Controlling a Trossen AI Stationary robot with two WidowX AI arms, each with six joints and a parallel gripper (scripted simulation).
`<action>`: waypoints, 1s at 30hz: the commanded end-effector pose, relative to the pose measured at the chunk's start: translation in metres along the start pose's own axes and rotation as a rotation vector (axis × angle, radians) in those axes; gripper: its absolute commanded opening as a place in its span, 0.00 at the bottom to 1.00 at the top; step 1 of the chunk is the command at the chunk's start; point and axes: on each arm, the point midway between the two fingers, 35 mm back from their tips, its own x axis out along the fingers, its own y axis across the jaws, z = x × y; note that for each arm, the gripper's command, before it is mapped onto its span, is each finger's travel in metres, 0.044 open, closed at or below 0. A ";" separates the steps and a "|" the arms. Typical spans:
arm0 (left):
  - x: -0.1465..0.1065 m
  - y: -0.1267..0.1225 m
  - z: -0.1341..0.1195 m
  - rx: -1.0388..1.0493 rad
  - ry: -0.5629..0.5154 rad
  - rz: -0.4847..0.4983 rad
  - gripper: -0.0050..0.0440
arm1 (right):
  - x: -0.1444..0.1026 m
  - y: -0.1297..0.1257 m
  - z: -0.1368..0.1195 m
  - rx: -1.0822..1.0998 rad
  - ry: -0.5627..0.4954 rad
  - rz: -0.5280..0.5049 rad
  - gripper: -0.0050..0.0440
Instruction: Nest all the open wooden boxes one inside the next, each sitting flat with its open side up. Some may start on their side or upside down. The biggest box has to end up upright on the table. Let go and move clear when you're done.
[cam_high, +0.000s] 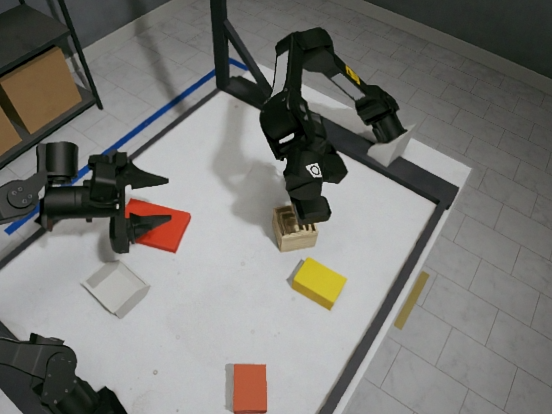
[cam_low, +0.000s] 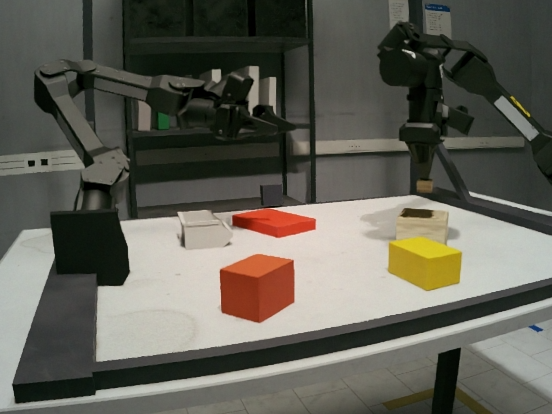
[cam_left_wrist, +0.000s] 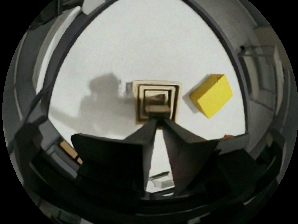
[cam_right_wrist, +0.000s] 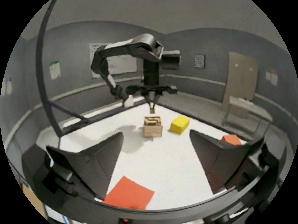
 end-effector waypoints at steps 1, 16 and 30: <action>-0.004 0.001 -0.003 -0.007 0.006 -0.017 0.25 | -0.001 0.000 0.000 0.004 -0.001 0.005 0.92; 0.008 0.003 -0.005 -0.002 0.009 -0.017 0.25 | -0.001 0.000 0.000 0.004 -0.001 0.005 0.92; 0.022 0.003 -0.005 -0.001 0.010 -0.017 0.25 | -0.001 0.000 0.000 0.004 -0.001 0.005 0.92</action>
